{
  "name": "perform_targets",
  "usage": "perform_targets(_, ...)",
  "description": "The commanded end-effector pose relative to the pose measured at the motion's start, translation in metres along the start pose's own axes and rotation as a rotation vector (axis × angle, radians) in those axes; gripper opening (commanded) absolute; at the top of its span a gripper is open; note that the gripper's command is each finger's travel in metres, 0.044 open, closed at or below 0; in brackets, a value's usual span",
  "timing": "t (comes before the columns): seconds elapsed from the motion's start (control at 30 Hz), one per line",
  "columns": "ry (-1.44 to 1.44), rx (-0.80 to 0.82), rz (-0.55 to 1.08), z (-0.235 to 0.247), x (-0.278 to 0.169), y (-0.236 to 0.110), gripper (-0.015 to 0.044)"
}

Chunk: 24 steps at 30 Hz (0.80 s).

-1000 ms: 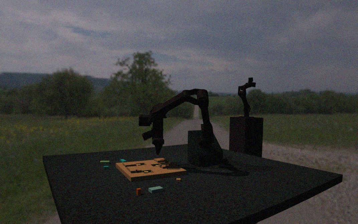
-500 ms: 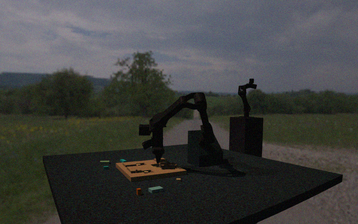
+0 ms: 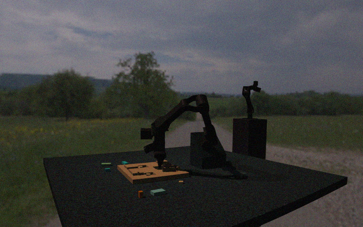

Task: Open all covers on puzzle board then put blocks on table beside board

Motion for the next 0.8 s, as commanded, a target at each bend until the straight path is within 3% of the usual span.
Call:
perform_targets(0.0,0.004,0.003,-0.003,-0.0007,0.0012,0.0008,0.0000)
perform_targets(0.43,0.068,0.003,-0.003,-0.0038,0.0065,0.0033,0.0000)
perform_targets(0.77,0.963,0.004,-0.001,-0.0030,0.0061,-0.0050,0.0000)
Point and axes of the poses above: the point midway between the two fingers, 35 mm back from their tips, its own y axis out along the fingers, its own z axis across the jaws, x = y × z, the point moved 10 cm from there along -y, back along the fingers, and after that the axes turned 5 degrees about -y, right-handed, at the moved point
